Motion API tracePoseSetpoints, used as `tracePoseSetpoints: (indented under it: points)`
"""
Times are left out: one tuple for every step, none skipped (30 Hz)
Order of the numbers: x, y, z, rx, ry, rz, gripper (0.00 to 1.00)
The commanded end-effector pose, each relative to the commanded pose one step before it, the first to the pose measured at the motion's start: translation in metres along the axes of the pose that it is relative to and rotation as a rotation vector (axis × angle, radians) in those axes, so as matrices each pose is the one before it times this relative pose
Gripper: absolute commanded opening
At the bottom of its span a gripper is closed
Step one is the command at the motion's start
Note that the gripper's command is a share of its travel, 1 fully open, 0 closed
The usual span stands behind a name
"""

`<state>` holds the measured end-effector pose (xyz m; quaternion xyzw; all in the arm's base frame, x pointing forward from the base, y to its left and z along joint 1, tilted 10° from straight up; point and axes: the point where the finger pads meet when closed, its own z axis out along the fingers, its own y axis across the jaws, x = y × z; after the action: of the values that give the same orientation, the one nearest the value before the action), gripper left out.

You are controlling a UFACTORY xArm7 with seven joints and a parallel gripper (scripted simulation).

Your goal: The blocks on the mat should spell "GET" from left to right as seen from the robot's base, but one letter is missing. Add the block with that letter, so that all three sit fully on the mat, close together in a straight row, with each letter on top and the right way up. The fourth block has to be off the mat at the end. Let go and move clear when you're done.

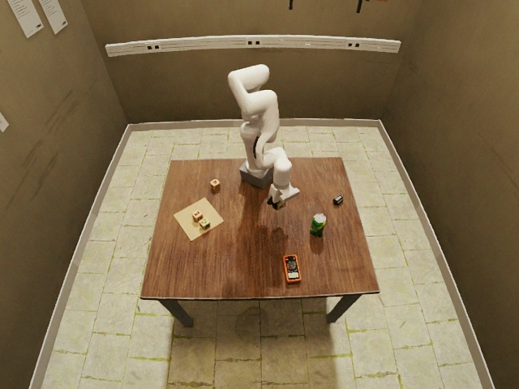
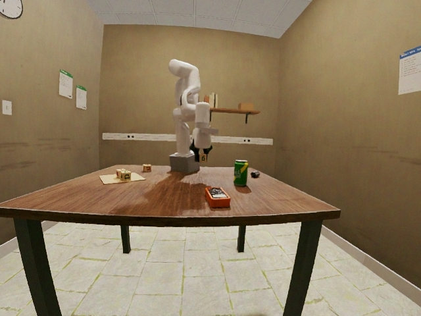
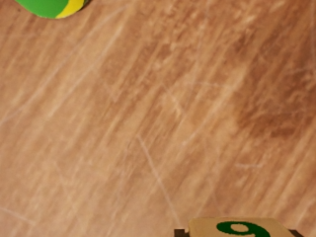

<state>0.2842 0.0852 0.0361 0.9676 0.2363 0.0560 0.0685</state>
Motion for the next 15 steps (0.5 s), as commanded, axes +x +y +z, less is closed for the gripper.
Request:
tracePoseSetpoints:
  points:
    - [0.00142,0.00049,-0.00073,-0.00017,0.00309,-0.00029,0.41]
    - [0.00029,0.00088,-0.00008,0.00090,0.00022,-0.00048,0.41]
    - [0.00053,0.00163,-0.00015,0.00164,0.00041,-0.00089,0.41]
    - [0.00080,0.00256,-0.00023,0.00252,0.00067,-0.00137,0.41]
    - [0.00107,0.00367,-0.00033,0.00348,0.00099,-0.00193,0.41]
    - [0.00130,0.00492,-0.00042,0.00444,0.00138,-0.00251,0.41]
    - [0.00144,0.00631,-0.00052,0.00533,0.00185,-0.00312,0.41]
    - [0.00146,0.00782,-0.00062,0.00609,0.00240,-0.00371,0.41]
    - [0.00130,0.00943,-0.00072,0.00665,0.00300,-0.00428,0.41]
    - [0.00092,0.01111,-0.00081,0.00695,0.00364,-0.00482,0.41]
    - [0.00029,0.01282,-0.00089,0.00696,0.00428,-0.00531,0.41]
    - [-0.00064,0.01450,-0.00097,0.00665,0.00488,-0.00574,0.41]
    - [-0.00187,0.01610,-0.00105,0.00601,0.00537,-0.00612,0.41]
    - [-0.00297,0.01561,-0.00100,0.00458,0.00509,-0.00574,0.41]
    - [-0.00281,0.01111,-0.00072,0.00257,0.00350,-0.00400,0.41]
